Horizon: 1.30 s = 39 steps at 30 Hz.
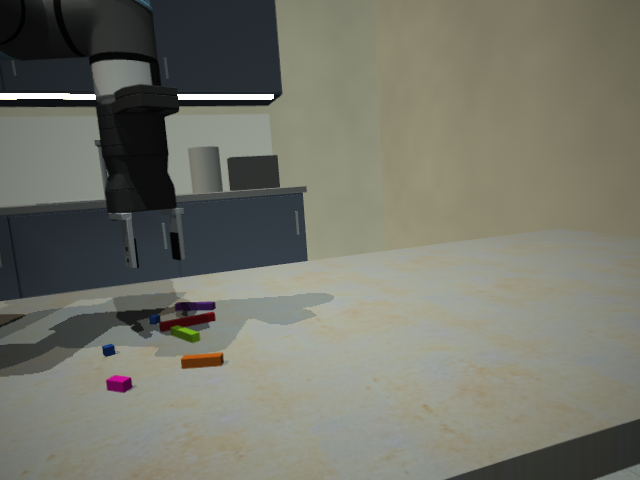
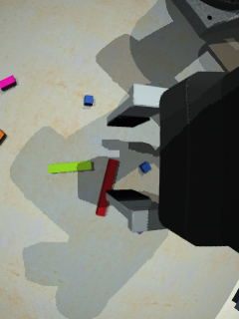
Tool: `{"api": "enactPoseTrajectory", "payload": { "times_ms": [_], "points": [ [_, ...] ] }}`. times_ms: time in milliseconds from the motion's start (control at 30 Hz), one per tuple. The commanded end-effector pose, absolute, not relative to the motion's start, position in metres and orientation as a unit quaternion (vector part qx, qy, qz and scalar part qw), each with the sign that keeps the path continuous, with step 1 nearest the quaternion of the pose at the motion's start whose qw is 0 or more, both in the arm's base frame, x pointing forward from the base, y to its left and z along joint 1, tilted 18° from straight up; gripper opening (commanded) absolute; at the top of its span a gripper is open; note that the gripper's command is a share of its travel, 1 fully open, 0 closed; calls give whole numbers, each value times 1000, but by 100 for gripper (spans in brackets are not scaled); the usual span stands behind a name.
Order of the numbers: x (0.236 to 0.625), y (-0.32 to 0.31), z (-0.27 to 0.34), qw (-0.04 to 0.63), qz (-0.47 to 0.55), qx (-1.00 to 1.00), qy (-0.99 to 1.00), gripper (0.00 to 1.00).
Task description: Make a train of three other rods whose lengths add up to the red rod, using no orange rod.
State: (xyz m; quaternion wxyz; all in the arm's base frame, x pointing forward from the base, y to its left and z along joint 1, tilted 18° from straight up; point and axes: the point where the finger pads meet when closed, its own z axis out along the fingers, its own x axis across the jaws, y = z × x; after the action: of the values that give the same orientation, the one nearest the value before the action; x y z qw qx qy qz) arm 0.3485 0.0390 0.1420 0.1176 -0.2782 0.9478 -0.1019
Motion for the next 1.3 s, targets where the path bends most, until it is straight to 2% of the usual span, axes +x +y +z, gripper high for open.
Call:
{"api": "enactPoseTrajectory", "payload": {
  "times_ms": [0, 600, 1267],
  "points": [
    [353, 30, 140, 109, -111, -353, 923, 100],
    [361, 4, 132, 77, -135, -581, 799, 100],
    [361, -14, 126, 49, -150, -726, 669, 100]
  ]
}}
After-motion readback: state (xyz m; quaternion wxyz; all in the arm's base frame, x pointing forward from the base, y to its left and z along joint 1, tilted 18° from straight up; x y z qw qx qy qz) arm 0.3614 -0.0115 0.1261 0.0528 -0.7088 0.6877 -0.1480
